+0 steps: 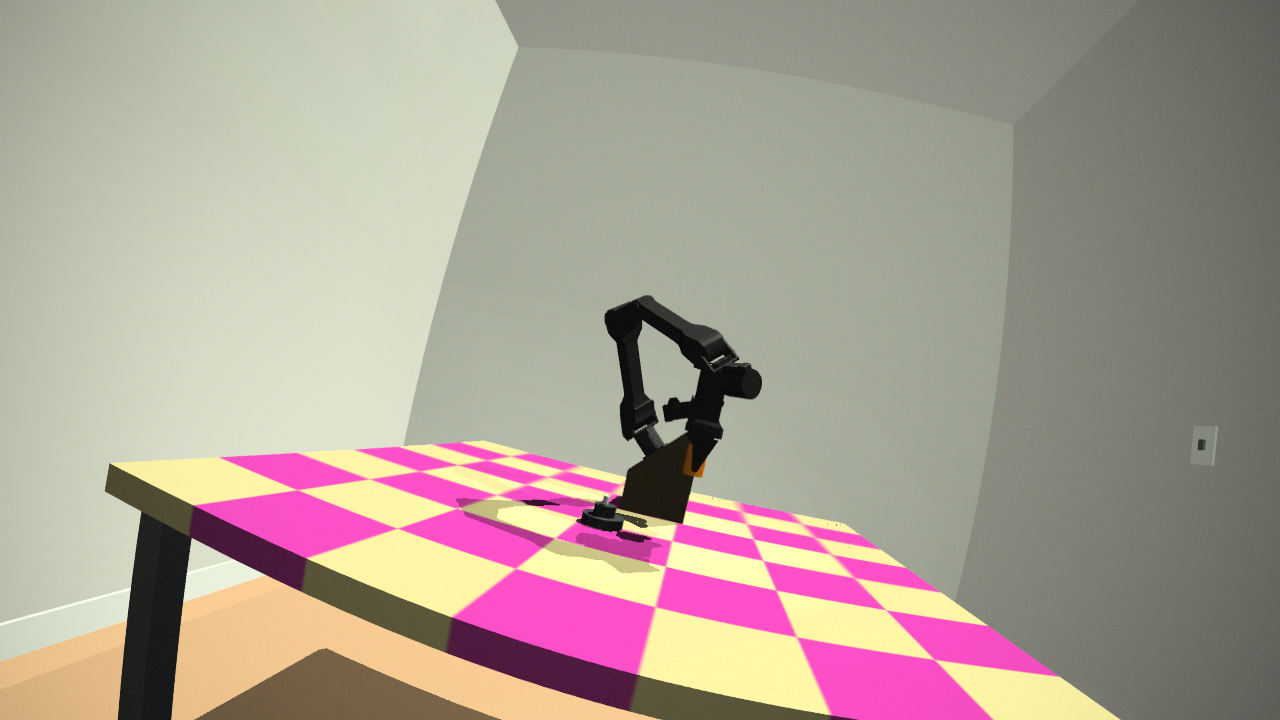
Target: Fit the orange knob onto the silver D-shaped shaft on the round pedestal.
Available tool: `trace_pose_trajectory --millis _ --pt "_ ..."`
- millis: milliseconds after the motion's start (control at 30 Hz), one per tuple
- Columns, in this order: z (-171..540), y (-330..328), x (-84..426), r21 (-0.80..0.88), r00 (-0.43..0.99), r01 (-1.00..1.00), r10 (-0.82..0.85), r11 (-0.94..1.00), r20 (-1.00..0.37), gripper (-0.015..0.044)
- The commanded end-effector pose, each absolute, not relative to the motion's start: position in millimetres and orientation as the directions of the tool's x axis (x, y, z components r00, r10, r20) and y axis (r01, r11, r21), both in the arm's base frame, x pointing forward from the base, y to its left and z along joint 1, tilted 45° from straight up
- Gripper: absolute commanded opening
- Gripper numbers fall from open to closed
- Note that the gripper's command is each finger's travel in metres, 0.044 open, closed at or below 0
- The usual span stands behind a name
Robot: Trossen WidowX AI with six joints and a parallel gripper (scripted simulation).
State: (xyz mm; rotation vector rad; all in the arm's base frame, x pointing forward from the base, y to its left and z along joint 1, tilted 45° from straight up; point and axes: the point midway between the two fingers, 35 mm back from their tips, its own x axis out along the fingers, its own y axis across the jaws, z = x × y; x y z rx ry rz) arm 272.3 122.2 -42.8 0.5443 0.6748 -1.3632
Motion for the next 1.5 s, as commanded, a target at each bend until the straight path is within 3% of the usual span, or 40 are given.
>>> trace_pose_trajectory --millis 0,733,1467 --pt "-39.5 124.5 271.1 -0.024 0.077 0.991 -0.694 0.135 -0.716 0.0000" --pt "-13.8 149.6 252.7 0.262 0.474 0.871 -0.575 0.415 -0.666 0.0000" --pt "18.5 178.9 231.6 0.538 0.821 0.556 -0.318 0.634 -0.474 0.0000"
